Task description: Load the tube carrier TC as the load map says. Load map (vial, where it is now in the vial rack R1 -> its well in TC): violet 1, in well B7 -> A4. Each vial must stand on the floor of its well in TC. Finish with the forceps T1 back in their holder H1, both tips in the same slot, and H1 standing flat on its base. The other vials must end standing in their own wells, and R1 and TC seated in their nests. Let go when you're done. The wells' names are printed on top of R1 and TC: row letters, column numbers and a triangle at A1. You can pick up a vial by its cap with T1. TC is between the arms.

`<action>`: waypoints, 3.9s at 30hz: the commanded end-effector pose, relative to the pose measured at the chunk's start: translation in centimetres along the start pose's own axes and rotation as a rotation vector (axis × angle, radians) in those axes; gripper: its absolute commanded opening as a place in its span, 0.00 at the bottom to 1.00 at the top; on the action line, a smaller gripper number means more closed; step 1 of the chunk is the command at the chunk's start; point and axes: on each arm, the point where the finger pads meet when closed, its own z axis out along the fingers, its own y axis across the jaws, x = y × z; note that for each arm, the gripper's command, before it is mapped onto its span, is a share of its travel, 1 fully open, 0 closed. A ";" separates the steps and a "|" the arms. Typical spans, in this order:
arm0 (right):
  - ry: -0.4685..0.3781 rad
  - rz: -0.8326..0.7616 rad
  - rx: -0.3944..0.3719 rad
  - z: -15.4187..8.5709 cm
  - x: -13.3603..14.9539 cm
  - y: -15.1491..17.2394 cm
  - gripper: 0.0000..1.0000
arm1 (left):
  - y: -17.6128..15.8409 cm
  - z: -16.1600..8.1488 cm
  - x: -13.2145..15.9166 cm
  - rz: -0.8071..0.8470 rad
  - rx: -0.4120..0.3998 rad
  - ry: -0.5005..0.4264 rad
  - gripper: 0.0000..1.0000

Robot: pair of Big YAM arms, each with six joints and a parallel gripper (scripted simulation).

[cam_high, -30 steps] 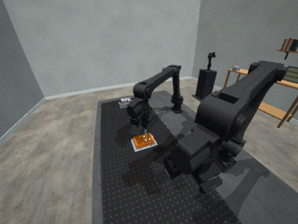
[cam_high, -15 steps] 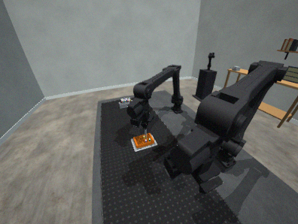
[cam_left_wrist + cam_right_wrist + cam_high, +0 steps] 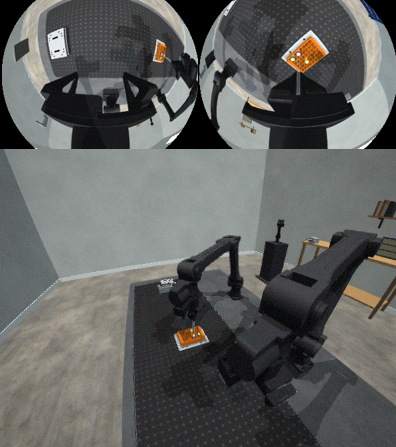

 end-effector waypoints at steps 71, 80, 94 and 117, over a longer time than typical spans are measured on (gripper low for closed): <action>-0.030 0.000 0.001 0.6 -0.7 -0.7 0.07 | -0.4 0.8 0.1 0.020 0.009 0.027 1.00; -0.021 0.000 0.000 1.2 -0.5 -0.7 0.07 | -0.4 0.8 0.1 0.020 0.009 0.027 1.00; -0.022 0.000 0.000 1.1 -0.6 -0.7 0.07 | -0.4 0.8 0.1 0.020 0.009 0.027 1.00; -0.021 0.000 0.000 1.1 -0.5 -0.7 0.07 | -0.4 0.8 0.1 0.020 0.009 0.027 1.00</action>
